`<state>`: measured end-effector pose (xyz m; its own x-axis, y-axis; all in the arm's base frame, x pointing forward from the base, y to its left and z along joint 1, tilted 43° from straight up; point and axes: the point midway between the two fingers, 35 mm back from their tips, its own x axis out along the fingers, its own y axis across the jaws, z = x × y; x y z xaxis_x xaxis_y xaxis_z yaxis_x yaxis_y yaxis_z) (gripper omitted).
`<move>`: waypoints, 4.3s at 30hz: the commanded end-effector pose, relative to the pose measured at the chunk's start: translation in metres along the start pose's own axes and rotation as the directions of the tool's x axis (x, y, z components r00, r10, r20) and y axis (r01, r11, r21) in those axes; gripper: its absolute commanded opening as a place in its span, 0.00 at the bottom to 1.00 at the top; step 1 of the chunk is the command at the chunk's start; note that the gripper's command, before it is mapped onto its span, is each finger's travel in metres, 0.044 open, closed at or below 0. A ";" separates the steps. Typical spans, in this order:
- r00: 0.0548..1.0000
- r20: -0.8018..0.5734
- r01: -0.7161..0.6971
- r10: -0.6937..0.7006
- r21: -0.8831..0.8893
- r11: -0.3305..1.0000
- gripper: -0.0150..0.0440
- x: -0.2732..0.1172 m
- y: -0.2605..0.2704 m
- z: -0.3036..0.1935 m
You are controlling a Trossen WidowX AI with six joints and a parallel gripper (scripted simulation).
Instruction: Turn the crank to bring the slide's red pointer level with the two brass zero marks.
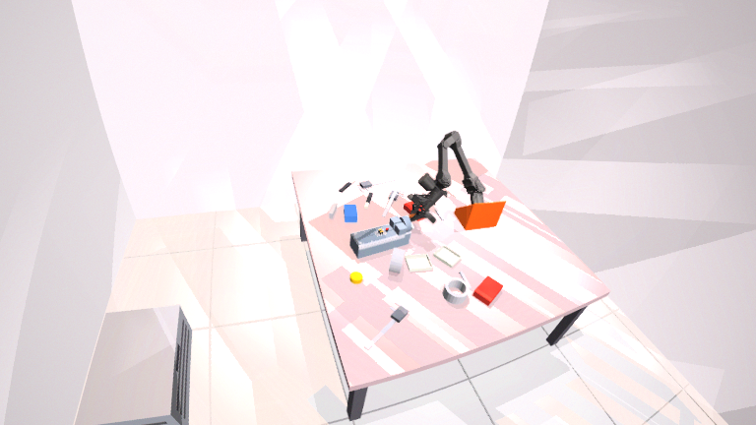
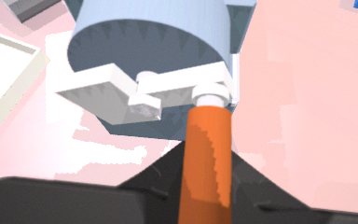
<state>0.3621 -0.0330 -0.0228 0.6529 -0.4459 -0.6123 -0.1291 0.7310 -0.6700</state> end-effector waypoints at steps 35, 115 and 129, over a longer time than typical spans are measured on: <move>1.000 0.000 0.000 0.000 0.005 1.000 1.00 -0.014 0.003 0.016; 0.991 -0.075 0.114 -0.107 0.109 0.987 1.00 0.042 0.021 0.136; 0.993 -0.068 0.101 -0.094 0.103 0.990 1.00 -0.010 0.018 0.172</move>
<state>0.4894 0.0792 0.0415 0.6191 -0.5436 -0.5668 0.0230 0.7339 -0.6788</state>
